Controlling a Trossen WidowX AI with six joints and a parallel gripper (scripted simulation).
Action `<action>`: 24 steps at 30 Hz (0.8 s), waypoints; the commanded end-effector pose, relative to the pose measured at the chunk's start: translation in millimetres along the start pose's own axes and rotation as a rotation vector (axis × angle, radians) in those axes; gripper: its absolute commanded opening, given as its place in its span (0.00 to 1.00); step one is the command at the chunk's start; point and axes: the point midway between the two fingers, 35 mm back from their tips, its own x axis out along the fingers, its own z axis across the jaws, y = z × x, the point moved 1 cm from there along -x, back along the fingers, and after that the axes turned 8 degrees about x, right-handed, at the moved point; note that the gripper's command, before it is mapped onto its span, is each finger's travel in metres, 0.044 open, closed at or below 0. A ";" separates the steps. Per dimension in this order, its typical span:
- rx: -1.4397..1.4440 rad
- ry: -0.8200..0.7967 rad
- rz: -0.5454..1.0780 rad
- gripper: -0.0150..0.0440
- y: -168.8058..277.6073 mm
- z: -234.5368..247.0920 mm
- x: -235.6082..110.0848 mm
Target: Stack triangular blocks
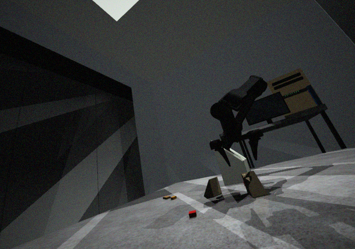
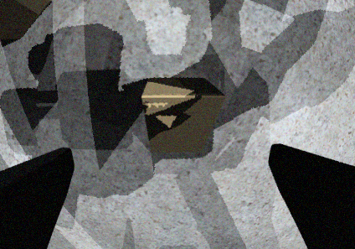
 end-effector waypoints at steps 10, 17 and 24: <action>0.013 0.010 -0.013 1.00 2.7 0.0 22.4; 0.011 0.010 -0.014 1.00 3.8 -0.1 33.8; 0.015 0.013 -0.019 1.00 4.7 -0.7 45.2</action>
